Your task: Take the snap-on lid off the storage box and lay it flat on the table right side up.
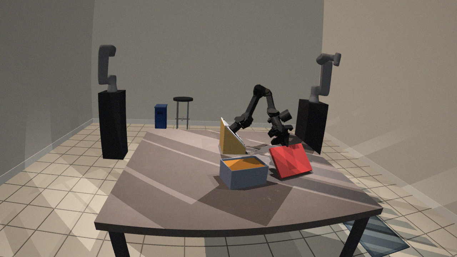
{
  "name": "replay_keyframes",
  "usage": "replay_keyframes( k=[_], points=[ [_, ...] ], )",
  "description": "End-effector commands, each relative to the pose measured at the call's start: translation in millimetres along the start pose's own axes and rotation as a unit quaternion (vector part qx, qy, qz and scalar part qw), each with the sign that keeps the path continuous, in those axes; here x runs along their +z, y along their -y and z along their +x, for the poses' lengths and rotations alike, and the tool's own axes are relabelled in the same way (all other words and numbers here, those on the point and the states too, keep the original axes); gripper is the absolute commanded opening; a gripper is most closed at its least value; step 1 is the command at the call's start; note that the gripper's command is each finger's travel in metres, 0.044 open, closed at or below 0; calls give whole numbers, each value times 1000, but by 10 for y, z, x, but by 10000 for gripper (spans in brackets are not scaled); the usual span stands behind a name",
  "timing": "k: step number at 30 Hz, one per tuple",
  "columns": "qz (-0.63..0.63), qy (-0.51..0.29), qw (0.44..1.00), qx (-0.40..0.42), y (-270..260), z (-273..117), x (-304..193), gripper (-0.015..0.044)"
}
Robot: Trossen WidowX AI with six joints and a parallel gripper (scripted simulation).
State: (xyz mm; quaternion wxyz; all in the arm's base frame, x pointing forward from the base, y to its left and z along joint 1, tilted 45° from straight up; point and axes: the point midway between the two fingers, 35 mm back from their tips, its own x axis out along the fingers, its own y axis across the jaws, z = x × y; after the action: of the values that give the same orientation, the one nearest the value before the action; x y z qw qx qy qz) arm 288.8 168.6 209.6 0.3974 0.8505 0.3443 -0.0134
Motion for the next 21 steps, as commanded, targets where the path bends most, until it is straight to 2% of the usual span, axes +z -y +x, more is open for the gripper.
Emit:
replay_keyframes(
  k=[1, 21],
  points=[
    [2, 4, 1000, 3, 17, 25, 23, 0],
    [2, 4, 1000, 3, 139, 128, 23, 0]
  ],
)
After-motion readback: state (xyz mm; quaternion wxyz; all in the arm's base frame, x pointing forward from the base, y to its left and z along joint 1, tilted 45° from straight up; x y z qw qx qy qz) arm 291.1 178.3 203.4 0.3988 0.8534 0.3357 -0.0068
